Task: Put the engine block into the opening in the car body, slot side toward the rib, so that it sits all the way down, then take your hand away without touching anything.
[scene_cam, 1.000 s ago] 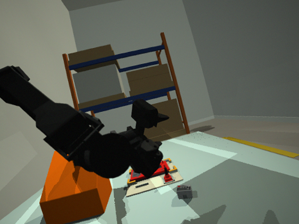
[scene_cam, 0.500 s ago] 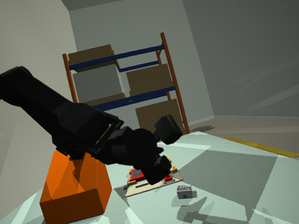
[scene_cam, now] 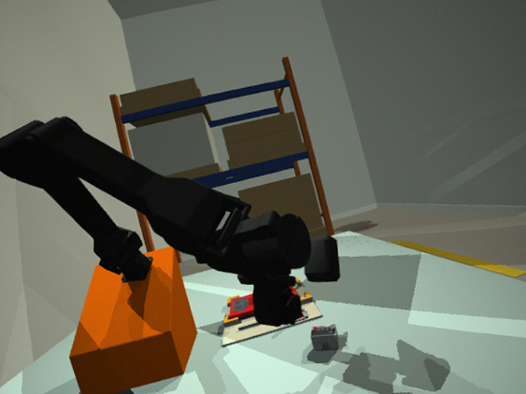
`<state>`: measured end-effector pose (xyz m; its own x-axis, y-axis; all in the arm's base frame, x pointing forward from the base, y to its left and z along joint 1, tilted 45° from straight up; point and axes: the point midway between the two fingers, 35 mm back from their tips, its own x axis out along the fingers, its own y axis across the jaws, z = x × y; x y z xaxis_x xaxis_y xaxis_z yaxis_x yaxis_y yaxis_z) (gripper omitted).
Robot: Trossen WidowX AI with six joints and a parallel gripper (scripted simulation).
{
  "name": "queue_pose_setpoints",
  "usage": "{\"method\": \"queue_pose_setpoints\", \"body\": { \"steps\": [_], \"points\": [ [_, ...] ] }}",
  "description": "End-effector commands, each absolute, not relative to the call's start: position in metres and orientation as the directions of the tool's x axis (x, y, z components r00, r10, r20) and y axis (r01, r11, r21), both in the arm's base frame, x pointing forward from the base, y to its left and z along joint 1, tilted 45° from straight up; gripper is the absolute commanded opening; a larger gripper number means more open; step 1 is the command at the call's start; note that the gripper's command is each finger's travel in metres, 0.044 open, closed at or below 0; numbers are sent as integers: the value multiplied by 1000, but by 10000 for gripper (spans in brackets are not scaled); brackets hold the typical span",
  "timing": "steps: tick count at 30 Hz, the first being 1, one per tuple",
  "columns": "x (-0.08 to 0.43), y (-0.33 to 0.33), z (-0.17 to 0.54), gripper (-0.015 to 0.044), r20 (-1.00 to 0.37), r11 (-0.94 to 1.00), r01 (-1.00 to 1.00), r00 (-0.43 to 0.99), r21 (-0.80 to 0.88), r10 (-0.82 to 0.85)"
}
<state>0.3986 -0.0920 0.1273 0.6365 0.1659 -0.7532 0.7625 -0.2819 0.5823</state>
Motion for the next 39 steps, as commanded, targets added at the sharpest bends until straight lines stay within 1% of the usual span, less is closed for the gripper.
{"method": "queue_pose_setpoints", "body": {
  "steps": [1,12,22,31,39],
  "points": [
    [402,-94,119,440,-786,-364,761,608,536,114],
    [409,-97,90,440,-863,-614,658,499,435,-77],
    [413,-100,71,440,-878,-774,454,398,442,-268],
    [415,-100,59,440,-836,-825,213,315,523,-449],
    [418,-97,55,440,-750,-781,-26,259,624,-608]
  ]
}}
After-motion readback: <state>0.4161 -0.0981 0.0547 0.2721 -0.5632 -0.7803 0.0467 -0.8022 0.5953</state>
